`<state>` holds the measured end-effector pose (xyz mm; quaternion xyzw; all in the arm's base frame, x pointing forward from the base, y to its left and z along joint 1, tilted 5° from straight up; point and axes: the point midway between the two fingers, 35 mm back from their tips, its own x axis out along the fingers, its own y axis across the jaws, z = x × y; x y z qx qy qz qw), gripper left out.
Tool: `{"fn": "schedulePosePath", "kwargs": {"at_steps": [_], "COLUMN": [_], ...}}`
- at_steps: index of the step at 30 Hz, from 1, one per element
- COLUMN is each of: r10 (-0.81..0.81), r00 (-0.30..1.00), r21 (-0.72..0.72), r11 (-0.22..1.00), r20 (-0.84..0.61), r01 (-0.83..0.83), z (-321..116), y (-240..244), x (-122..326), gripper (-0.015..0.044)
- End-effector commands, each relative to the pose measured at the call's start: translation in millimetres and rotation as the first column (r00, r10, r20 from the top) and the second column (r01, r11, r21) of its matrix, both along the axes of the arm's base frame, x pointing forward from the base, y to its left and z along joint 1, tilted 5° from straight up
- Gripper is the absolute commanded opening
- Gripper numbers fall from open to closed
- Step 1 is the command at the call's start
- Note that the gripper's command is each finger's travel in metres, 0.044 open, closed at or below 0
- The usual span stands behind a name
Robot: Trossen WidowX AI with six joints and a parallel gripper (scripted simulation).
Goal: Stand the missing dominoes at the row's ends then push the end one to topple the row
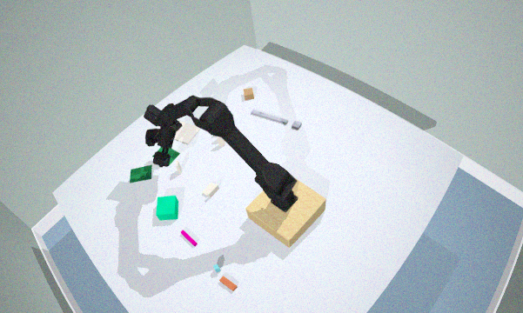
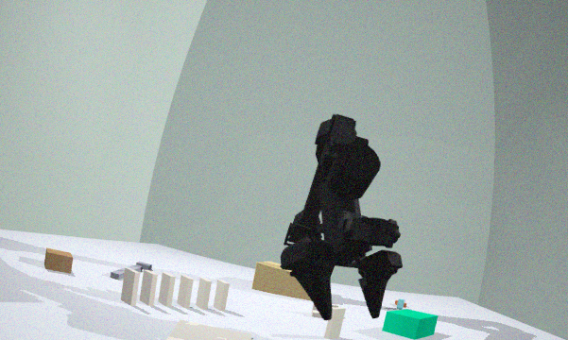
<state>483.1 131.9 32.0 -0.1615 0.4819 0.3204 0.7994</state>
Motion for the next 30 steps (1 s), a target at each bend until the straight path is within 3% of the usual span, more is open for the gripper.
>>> {"fn": "schedulePosePath", "kwargs": {"at_steps": [1,16,24,30], "r10": [0.090,0.094,0.094,0.094], "r00": [0.957,0.945,0.945,0.945], "r21": [-0.259,-0.275,-0.275,-0.275], "r11": [0.952,0.943,0.943,0.944], "r20": [-0.276,-0.313,-0.313,-0.313], "r01": [-0.165,-0.185,-0.185,-0.185], "z": [52,55,-3,-11], "y": [-13,-15,-10,-9], "x": [-51,-59,-59,-59], "gripper": [0.0440,0.0440,0.0440,0.0440]}}
